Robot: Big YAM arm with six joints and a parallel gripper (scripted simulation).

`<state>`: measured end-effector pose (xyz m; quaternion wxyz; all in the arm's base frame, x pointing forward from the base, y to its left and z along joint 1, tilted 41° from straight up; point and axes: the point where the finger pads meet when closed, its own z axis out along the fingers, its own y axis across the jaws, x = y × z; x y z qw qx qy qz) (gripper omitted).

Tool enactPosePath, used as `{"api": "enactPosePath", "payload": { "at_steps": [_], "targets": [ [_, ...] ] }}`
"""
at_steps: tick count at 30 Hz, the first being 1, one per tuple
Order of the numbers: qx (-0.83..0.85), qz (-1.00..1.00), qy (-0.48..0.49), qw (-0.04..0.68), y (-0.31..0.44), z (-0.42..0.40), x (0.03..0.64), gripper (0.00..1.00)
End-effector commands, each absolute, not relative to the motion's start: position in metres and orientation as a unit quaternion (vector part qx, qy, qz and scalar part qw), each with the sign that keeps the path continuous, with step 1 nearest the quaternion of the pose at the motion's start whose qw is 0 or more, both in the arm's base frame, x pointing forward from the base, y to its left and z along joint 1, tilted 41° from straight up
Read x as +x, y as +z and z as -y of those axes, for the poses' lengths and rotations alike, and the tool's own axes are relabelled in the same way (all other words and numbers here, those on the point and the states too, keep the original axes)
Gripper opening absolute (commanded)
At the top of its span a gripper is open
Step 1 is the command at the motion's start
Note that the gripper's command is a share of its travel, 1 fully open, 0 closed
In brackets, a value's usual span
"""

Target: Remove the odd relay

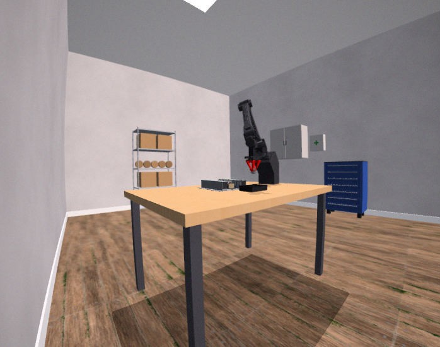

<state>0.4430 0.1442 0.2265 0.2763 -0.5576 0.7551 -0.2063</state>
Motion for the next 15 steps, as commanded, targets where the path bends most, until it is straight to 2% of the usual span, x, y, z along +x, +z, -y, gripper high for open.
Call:
{"api": "enactPosePath", "payload": {
  "at_steps": [1,15],
  "targets": [
    [-0.55,-0.757,-0.205,0.287,0.241,-0.15,0.446,0.0],
    [-0.544,-0.756,-0.21,0.298,0.251,-0.145,0.445,0.0]
  ]
}}
